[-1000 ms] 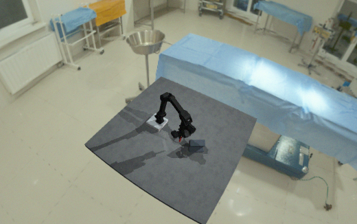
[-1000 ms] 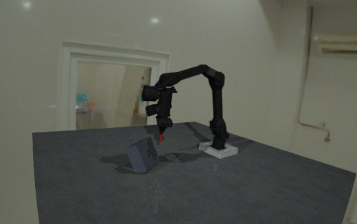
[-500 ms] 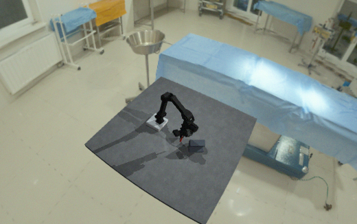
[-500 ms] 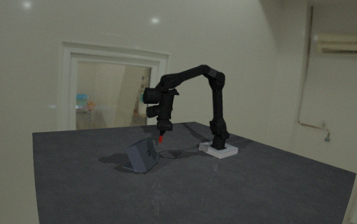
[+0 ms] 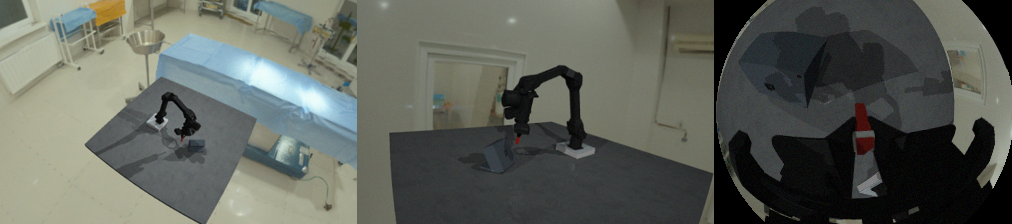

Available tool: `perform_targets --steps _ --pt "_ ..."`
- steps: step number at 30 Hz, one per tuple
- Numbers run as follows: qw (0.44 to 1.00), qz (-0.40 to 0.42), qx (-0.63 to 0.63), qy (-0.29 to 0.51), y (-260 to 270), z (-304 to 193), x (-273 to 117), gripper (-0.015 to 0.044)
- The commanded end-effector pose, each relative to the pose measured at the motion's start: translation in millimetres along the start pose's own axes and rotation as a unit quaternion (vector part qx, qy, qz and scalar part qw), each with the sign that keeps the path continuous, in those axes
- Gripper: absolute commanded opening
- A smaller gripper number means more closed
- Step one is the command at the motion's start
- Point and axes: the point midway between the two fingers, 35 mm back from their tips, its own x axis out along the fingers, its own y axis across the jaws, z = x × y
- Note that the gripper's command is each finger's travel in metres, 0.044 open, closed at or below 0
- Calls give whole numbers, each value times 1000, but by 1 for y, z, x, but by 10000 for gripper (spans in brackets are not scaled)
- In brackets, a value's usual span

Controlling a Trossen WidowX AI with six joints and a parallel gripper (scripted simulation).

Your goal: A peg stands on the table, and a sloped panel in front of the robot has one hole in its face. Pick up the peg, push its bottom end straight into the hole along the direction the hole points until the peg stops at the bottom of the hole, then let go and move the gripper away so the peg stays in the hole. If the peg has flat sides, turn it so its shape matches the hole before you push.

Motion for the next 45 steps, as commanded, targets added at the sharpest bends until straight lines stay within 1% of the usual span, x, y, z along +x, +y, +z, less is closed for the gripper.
perform_targets --steps 1,45 --pt "1000 -9 8 -7 4 0 0 0" --pt "989 -74 78 -99 47 -10 -8 0"
